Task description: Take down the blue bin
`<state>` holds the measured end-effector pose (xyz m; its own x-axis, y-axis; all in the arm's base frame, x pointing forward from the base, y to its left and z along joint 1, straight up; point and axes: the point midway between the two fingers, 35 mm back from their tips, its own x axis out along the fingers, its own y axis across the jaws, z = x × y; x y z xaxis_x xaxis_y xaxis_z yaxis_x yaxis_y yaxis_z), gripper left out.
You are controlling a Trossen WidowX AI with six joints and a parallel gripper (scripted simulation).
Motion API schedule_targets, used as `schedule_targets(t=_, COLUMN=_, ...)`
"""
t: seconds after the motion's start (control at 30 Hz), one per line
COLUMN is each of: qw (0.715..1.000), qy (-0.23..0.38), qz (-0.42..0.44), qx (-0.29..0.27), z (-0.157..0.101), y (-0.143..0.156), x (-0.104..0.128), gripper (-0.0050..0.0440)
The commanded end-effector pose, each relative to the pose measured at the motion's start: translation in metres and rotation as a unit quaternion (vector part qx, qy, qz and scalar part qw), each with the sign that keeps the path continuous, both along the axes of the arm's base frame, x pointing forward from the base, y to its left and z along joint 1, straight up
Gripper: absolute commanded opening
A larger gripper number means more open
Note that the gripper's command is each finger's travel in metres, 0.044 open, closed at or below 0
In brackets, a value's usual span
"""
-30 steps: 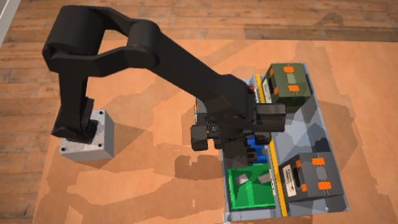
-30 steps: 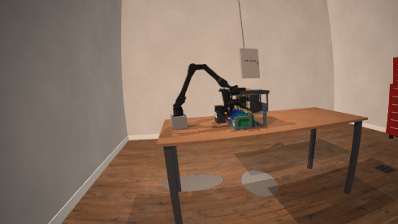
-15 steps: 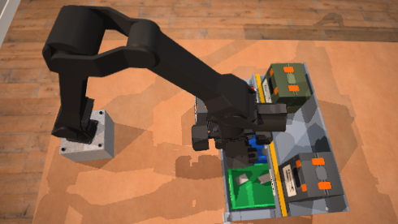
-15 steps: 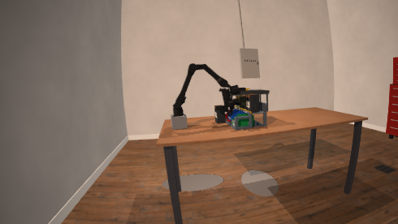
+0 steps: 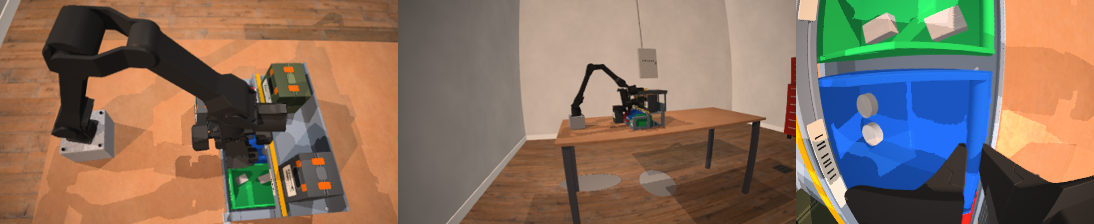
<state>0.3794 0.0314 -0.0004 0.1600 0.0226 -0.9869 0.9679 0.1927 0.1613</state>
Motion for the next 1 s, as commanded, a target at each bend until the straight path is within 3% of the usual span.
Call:
schedule_targets(t=0.0, qw=1.0, qy=-0.02, qz=0.0, qx=0.004, z=0.0108, y=0.0015, x=0.0082, gripper=0.0)
schedule_targets(t=0.97, qw=1.0, qy=-0.021, qz=0.0, qx=0.004, z=0.0076, y=0.0015, x=0.0072, gripper=0.0)
